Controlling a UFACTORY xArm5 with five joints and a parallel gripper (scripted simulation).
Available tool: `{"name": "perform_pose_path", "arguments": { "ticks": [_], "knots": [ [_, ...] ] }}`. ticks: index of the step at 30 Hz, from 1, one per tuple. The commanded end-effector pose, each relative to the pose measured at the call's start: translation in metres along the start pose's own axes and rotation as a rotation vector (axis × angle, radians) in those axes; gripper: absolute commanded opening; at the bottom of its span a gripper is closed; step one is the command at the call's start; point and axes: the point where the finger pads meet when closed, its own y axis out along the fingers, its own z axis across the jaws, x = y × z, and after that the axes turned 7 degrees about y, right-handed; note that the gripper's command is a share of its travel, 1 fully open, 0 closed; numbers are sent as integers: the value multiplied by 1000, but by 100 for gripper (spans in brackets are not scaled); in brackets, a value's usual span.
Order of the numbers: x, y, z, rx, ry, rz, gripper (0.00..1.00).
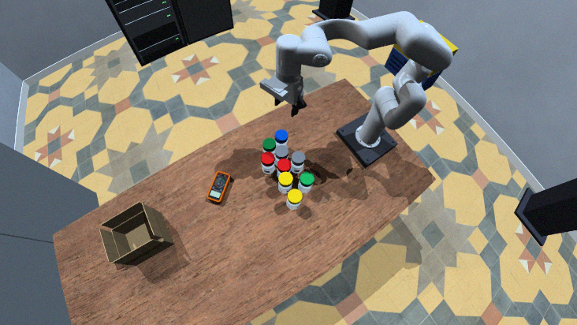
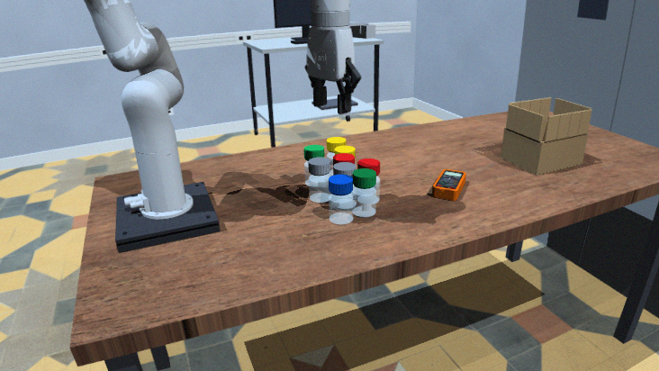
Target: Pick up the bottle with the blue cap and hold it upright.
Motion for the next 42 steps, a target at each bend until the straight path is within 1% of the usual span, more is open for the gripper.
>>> {"name": "perform_pose_path", "arguments": {
  "ticks": [1,6,12,19,23,24,26,27,40,41,42],
  "knots": [
    [4,6,3,5,26,3,79],
    [6,9,5,5,40,3,79],
    [5,10,4,5,35,2,79],
    [4,21,5,5,35,2,79],
    [3,32,6,5,36,2,79],
    [2,39,7,5,36,2,79],
    [2,39,7,5,36,2,79],
    [2,46,7,5,37,2,79],
    [3,93,8,5,39,2,79],
    [4,100,8,5,40,2,79],
    [4,100,8,5,40,2,79]
  ]
}}
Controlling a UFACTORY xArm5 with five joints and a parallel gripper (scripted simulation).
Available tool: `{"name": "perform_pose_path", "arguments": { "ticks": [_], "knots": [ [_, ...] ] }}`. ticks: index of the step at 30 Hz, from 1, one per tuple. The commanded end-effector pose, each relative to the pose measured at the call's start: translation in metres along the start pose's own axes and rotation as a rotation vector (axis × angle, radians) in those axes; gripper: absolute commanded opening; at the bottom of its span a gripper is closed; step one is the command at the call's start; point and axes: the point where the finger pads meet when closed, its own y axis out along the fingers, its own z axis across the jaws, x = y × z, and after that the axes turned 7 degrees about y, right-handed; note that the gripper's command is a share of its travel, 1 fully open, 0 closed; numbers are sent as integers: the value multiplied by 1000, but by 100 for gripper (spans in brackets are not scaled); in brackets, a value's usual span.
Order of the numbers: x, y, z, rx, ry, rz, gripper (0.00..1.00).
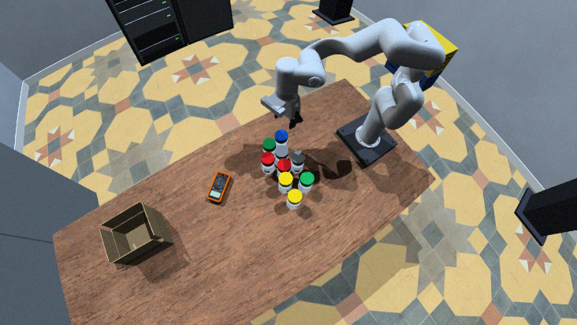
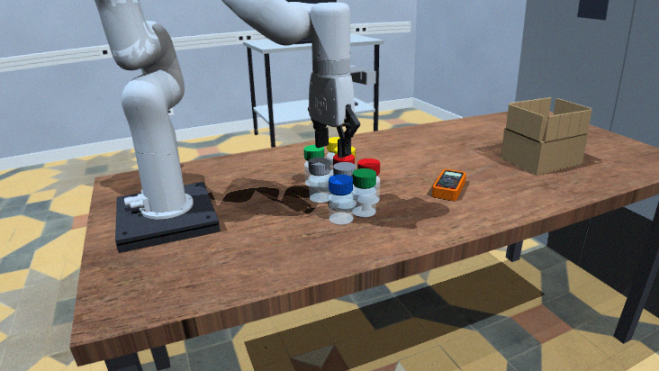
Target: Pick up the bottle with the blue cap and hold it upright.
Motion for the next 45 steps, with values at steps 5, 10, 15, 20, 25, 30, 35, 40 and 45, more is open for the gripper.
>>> {"name": "perform_pose_path", "arguments": {
  "ticks": [5,10,15,20,25,30,35,40,45],
  "knots": [
    [1,25,0,4,1,2,79],
    [3,34,-1,4,2,2,79],
    [4,39,-2,4,2,2,79],
    [3,38,-1,2,2,3,79],
    [3,42,-1,3,2,3,79],
    [3,51,-1,3,2,2,79],
    [3,60,-1,4,2,2,79],
    [3,77,-1,5,2,1,79],
    [2,90,-1,7,2,0,79]
  ]
}}
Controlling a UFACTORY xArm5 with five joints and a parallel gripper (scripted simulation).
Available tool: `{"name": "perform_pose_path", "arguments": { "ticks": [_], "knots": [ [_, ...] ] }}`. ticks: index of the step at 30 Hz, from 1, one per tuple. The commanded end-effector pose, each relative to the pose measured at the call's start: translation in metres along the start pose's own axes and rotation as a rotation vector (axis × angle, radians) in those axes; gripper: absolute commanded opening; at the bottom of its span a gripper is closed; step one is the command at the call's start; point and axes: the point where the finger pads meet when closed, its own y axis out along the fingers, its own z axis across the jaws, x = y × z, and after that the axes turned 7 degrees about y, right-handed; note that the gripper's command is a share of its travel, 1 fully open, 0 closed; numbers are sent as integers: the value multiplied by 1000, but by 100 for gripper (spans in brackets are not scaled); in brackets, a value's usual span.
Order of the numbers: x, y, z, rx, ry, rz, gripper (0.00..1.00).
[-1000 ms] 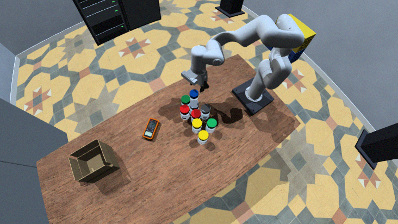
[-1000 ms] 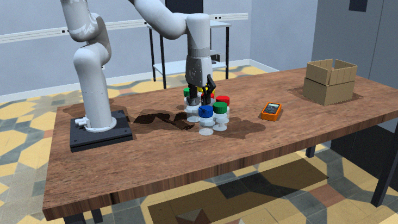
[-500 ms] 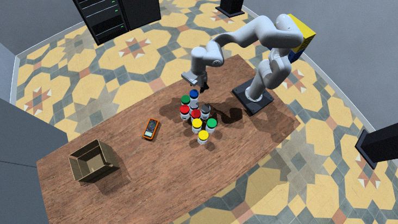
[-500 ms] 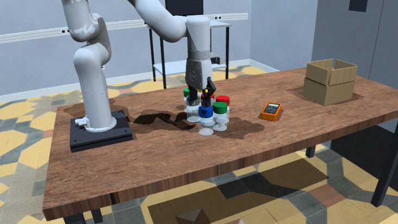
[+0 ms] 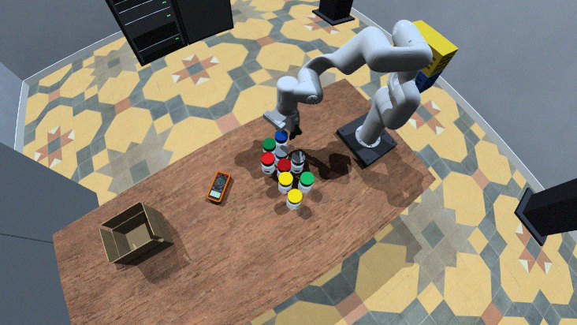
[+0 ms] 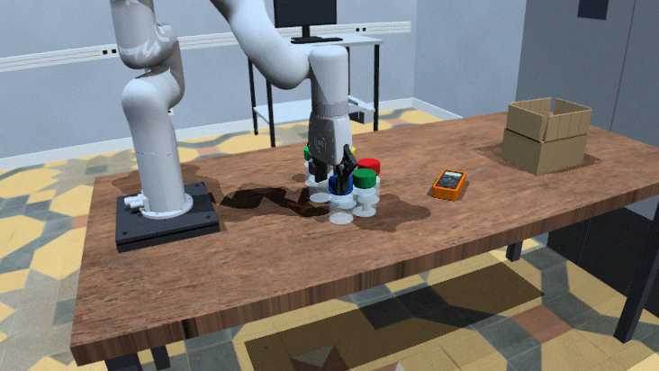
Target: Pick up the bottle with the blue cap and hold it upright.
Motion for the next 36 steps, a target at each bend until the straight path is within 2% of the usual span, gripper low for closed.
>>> {"name": "perform_pose_path", "arguments": {
  "ticks": [1,5,17,36],
  "knots": [
    [-2,11,1,7,0,0,79],
    [-2,24,2,8,0,-1,79],
    [-2,45,2,10,0,-2,79],
    [-6,46,1,4,0,3,79]
  ]
}}
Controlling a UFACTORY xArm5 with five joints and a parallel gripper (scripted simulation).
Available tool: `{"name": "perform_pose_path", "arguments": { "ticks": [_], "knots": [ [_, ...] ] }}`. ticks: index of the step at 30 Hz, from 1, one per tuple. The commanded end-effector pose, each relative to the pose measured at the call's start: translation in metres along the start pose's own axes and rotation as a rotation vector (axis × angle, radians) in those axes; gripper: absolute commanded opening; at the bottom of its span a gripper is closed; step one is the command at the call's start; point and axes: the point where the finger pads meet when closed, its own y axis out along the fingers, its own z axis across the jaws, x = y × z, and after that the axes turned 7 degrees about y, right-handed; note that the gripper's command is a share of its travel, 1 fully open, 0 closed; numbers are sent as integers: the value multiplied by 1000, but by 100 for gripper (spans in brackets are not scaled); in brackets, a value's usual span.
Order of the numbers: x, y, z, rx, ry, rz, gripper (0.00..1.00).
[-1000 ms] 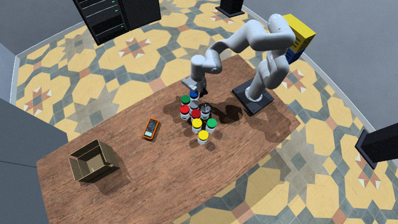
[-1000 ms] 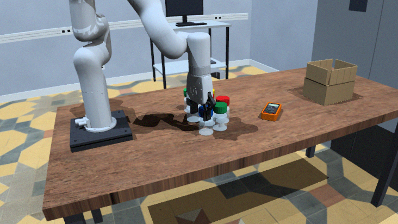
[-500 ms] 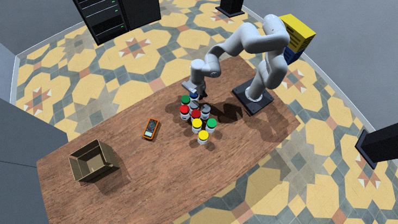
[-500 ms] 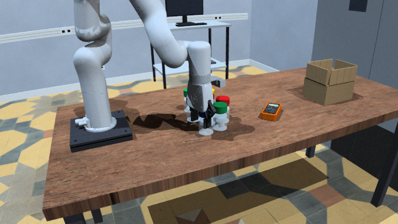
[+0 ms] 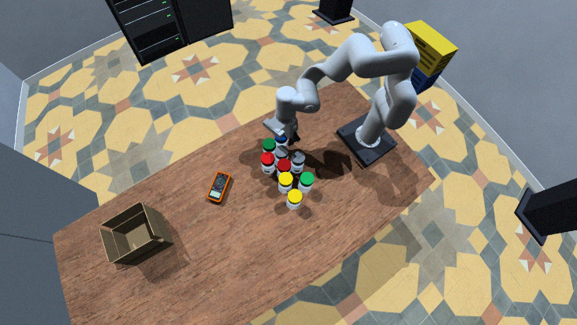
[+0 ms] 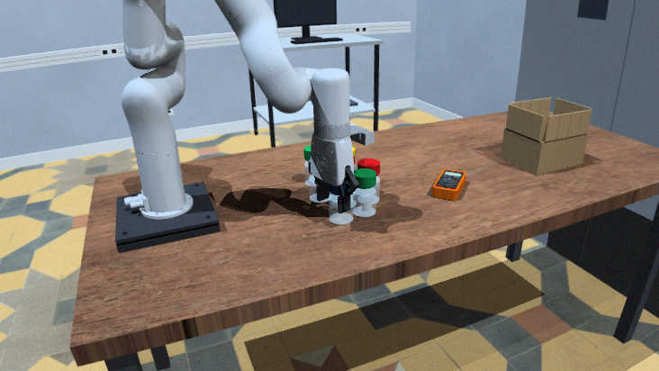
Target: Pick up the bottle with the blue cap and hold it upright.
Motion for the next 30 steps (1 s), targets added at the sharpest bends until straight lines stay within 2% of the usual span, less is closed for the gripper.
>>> {"name": "perform_pose_path", "arguments": {
  "ticks": [1,30],
  "knots": [
    [-3,-1,1,3,0,2,79],
    [-22,0,-2,9,0,-2,79]
  ]
}}
